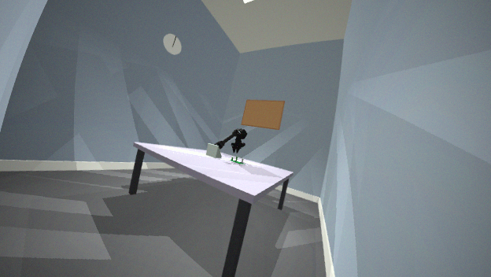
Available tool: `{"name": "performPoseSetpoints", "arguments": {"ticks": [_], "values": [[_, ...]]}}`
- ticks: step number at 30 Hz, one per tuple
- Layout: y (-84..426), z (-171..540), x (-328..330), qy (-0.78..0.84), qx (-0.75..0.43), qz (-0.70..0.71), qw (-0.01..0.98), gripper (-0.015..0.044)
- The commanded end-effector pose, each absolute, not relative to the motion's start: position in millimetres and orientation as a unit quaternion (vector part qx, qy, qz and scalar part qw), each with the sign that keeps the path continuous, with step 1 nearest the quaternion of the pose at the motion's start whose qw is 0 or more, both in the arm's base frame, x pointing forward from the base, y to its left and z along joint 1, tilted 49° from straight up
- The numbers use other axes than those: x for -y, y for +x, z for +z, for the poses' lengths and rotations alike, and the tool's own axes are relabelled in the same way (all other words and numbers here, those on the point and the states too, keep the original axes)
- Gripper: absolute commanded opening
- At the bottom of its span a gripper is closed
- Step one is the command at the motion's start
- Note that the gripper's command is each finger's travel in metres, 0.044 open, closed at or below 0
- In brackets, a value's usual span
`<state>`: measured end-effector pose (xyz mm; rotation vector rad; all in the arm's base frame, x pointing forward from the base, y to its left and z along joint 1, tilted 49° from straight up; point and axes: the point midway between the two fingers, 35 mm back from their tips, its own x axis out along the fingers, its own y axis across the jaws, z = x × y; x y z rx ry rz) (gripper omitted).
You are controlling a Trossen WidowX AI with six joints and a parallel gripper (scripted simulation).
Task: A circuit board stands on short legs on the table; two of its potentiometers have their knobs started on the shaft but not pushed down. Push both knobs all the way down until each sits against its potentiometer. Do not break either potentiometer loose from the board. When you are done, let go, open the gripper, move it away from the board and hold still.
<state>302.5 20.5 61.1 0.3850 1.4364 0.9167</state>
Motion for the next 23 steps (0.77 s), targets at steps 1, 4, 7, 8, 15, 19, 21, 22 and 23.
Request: {"name": "performPoseSetpoints", "arguments": {"ticks": [1,4,7,8,15,19,21,22,23], "values": [[246.8,58.5,-7.8,0.167,-0.633,0.405,0.638,0.0440],[211.5,56.6,-4.9,0.169,-0.632,0.409,0.636,0.0440],[203.5,56.1,-4.9,0.169,-0.632,0.410,0.636,0.0440],[203.5,56.1,-4.9,0.169,-0.632,0.410,0.636,0.0440],[203.5,56.1,-4.9,0.169,-0.632,0.410,0.636,0.0440],[203.5,56.1,-4.9,0.169,-0.632,0.410,0.636,0.0440],[203.5,56.1,-4.9,0.169,-0.632,0.410,0.636,0.0440],[203.5,56.1,-4.9,0.169,-0.632,0.410,0.636,0.0440],[203.5,56.1,-4.9,0.169,-0.632,0.410,0.636,0.0440]]}}
